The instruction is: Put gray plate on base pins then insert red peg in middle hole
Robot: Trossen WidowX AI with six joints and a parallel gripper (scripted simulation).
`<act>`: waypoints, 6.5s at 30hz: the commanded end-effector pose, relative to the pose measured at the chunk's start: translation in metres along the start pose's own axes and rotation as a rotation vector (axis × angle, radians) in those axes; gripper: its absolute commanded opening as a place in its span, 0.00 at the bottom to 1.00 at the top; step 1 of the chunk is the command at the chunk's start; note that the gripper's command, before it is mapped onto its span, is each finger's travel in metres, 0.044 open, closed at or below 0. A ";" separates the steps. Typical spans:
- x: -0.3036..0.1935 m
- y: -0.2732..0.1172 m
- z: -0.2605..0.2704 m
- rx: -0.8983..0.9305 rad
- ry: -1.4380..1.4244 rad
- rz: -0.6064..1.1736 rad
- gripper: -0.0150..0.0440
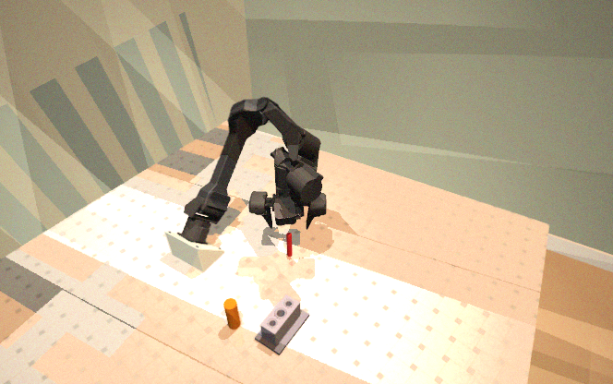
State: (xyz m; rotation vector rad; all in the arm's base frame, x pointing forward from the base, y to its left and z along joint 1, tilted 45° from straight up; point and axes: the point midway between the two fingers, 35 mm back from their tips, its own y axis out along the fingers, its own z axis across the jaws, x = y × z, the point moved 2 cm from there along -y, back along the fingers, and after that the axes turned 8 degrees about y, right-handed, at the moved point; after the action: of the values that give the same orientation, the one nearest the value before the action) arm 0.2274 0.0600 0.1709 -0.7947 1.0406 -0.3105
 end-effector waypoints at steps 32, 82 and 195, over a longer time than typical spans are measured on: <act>-0.002 0.058 0.000 0.000 0.004 0.007 1.00; 0.000 0.016 0.003 0.036 0.018 -0.028 0.25; 0.220 -0.008 0.030 0.002 0.003 0.001 0.25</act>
State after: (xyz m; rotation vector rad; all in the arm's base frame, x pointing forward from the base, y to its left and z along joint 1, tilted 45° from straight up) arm 0.3633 -0.0599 0.0421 -0.7918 1.0435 -0.3124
